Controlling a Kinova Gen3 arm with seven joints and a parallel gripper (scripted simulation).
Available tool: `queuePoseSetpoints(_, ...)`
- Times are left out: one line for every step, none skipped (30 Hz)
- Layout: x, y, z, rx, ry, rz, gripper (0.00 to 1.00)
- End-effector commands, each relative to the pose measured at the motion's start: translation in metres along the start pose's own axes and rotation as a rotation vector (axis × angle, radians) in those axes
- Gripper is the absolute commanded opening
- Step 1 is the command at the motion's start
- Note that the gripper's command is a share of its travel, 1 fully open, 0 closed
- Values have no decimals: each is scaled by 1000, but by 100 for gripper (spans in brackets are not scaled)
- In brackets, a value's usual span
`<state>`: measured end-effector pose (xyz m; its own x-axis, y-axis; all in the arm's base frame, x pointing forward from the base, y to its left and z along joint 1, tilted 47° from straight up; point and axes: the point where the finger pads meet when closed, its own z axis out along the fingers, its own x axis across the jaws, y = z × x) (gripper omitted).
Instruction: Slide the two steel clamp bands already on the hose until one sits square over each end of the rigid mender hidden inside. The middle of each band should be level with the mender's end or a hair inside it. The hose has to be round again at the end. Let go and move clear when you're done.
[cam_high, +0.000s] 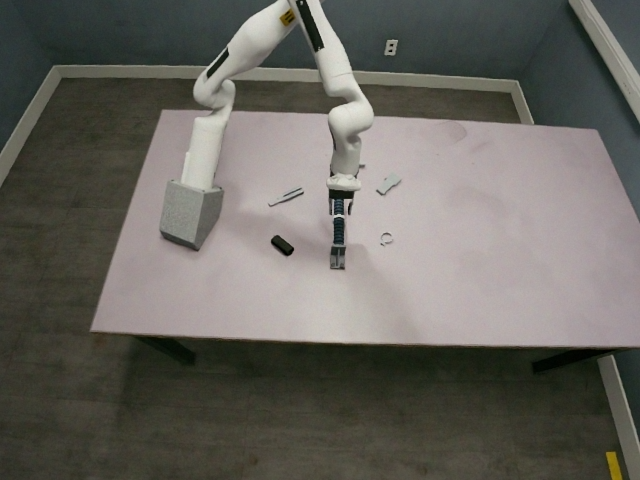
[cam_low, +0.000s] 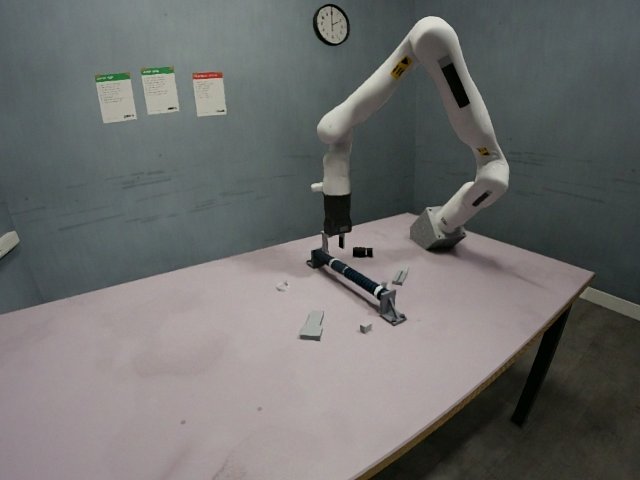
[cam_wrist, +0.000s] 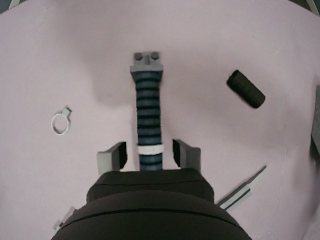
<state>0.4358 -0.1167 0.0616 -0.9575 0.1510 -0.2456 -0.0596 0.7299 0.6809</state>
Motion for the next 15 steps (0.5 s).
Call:
queuePoseSetpoints(1,4,17,-8,5,1,100)
queuePoseSetpoints(1,3,19,-7,4,1,100)
queuePoseSetpoints(1,3,20,-7,3,2,100)
queuePoseSetpoints(1,3,20,-7,3,2,100)
queuePoseSetpoints(1,3,20,-7,3,2,100)
queuePoseSetpoints(1,3,20,-7,3,2,100)
queuePoseSetpoints(1,3,20,-6,2,2,100)
queuePoseSetpoints(1,3,20,-6,2,2,100)
queuePoseSetpoints(1,3,20,-6,2,2,100)
queuePoseSetpoints(1,3,20,-6,2,2,100)
queuePoseSetpoints(1,3,20,-6,2,2,100)
queuePoseSetpoints(1,3,20,-6,2,2,100)
queuePoseSetpoints(1,3,20,-6,2,2,100)
queuePoseSetpoints(1,3,20,-6,2,2,100)
queuePoseSetpoints(1,3,20,-6,2,2,100)
